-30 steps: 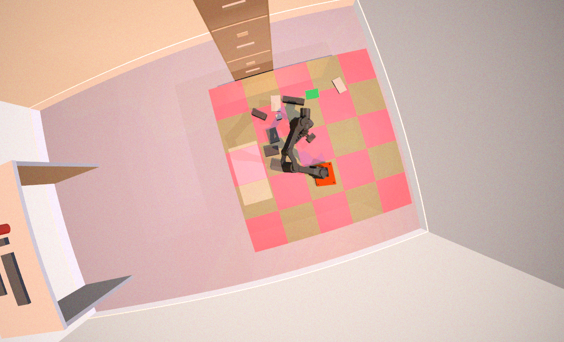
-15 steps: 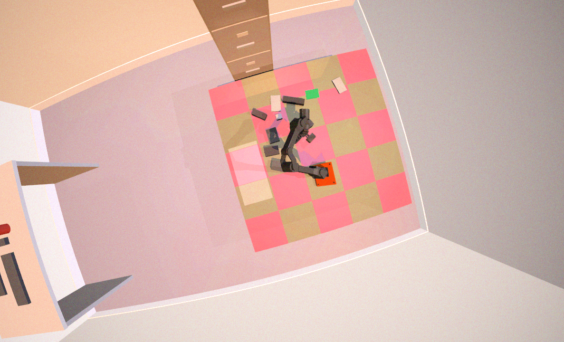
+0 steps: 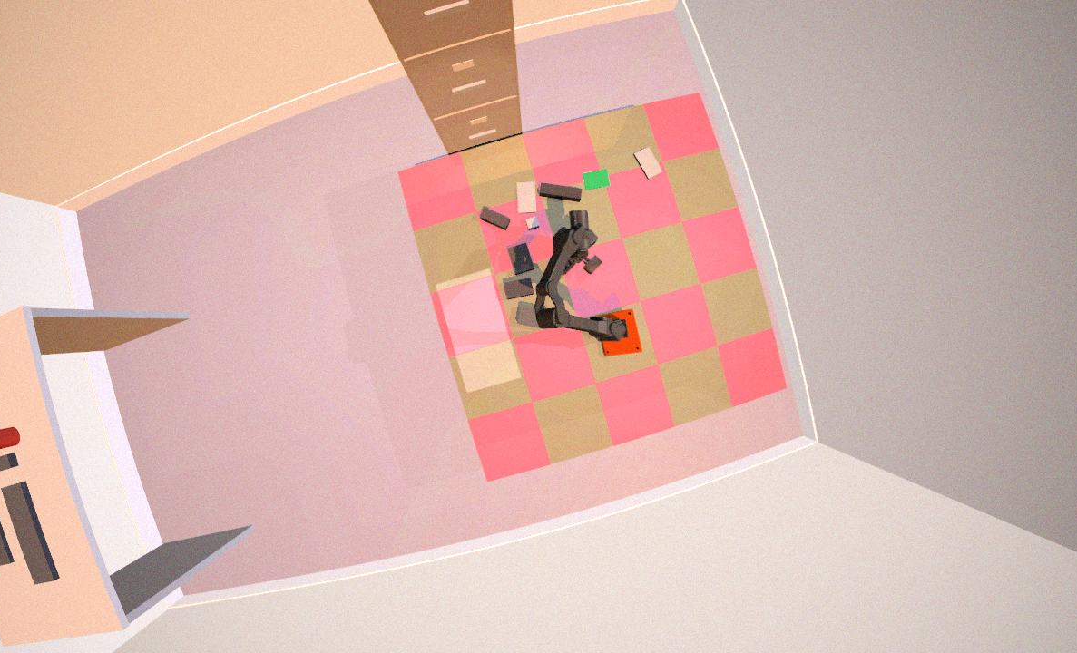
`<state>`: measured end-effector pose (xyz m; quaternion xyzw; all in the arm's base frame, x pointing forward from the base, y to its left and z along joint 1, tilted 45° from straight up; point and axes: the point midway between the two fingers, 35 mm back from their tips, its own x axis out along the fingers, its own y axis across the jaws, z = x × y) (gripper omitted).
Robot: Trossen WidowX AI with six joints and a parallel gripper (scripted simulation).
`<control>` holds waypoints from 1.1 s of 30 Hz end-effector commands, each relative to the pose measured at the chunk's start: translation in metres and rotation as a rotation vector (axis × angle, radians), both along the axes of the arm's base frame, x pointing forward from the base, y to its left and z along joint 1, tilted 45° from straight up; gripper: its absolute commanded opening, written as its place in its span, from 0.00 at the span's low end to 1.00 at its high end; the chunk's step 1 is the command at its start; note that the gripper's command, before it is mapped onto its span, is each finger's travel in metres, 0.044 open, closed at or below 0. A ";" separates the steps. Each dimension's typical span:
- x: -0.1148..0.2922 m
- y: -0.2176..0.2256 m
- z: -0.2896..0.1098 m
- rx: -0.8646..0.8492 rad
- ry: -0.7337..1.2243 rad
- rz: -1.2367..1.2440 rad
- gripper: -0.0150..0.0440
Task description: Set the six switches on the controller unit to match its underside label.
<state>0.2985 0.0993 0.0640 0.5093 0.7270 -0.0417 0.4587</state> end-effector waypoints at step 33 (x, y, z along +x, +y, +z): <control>0.004 -0.020 0.040 0.002 0.004 -0.003 0.25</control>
